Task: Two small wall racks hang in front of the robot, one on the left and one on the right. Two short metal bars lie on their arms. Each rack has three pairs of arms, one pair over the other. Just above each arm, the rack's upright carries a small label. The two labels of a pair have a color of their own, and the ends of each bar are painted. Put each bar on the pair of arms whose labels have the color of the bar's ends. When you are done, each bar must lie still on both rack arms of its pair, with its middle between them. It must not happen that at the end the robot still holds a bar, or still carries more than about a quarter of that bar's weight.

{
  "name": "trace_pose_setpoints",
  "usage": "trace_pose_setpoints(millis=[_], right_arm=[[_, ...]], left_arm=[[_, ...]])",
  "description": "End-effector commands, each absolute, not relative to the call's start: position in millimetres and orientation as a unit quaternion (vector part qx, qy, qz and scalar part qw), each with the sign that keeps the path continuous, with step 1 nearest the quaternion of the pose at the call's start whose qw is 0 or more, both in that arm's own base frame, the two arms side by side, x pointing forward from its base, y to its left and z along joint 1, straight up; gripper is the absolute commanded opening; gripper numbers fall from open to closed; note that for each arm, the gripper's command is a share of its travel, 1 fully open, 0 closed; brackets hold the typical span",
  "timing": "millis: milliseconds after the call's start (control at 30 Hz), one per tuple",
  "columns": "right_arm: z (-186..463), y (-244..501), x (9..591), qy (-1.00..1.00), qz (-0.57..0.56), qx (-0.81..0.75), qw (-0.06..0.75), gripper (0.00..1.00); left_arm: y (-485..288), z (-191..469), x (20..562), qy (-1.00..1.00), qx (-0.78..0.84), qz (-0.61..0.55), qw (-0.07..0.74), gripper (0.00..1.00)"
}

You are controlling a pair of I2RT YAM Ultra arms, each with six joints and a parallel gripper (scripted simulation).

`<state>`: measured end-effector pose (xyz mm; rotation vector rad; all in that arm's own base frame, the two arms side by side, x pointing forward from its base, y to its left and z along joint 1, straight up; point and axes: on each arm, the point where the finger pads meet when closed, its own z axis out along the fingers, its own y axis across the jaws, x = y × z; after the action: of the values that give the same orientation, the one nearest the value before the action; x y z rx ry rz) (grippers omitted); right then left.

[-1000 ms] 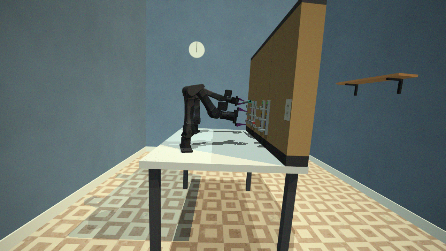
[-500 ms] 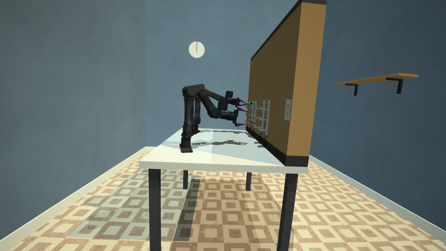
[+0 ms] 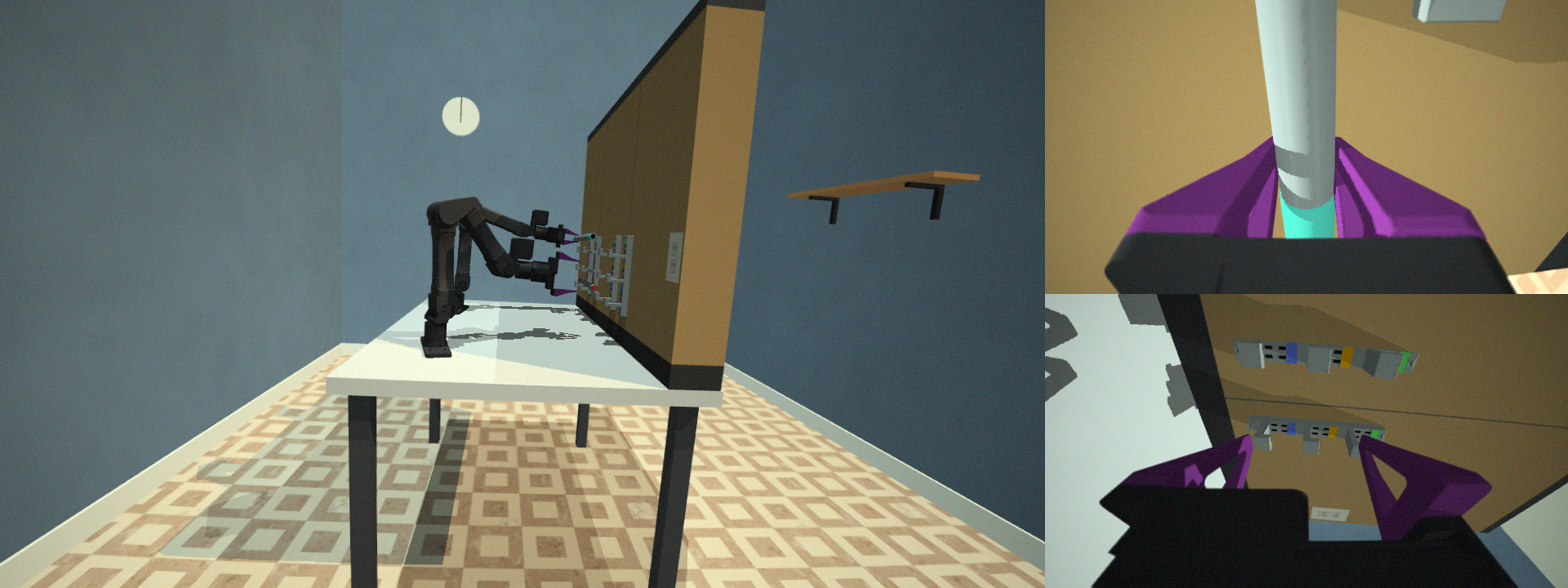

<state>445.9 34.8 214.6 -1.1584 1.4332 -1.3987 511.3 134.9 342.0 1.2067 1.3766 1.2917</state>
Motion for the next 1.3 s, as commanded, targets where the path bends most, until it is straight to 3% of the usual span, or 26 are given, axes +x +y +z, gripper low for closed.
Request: trace_pose_setpoints(millis=[0, 1267], right_arm=[[238, 30, 443, 0.562, -0.562, -0.430, 0.428, 1.00], [238, 30, 443, 0.562, -0.562, -0.430, 0.428, 1.00]], left_arm=[[130, 376, 516, 0.534, 0.462, 0.536, 0.463, 0.00], [132, 373, 533, 0.534, 0.462, 0.536, 0.463, 0.00]])
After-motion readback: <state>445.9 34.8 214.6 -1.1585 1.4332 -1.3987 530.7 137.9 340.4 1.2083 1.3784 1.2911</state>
